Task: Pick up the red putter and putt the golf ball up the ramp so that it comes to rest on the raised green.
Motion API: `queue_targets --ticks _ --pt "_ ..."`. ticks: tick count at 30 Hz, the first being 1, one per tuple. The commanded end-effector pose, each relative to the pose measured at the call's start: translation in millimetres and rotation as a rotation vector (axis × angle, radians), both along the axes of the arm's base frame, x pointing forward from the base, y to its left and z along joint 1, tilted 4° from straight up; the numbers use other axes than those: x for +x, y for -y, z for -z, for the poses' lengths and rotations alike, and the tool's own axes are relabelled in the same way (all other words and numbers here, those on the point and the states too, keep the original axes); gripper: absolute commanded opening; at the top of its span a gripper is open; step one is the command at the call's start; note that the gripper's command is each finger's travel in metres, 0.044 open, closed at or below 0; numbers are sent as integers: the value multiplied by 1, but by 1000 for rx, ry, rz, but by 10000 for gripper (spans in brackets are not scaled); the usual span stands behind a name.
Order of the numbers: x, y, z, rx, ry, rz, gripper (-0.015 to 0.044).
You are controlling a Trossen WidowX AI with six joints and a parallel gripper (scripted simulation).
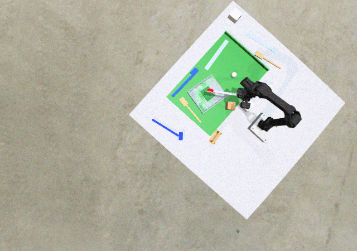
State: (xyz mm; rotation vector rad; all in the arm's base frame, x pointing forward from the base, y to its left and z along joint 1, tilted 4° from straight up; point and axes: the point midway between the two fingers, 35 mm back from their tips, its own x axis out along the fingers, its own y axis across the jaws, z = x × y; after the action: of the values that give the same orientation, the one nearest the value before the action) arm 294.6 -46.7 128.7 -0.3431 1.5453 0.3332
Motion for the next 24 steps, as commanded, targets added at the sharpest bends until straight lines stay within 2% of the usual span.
queue_targets --ticks 1,24 --pt "-7 21 -2 -8 5 95 0" --pt "-70 126 -6 -49 -2 609 0"
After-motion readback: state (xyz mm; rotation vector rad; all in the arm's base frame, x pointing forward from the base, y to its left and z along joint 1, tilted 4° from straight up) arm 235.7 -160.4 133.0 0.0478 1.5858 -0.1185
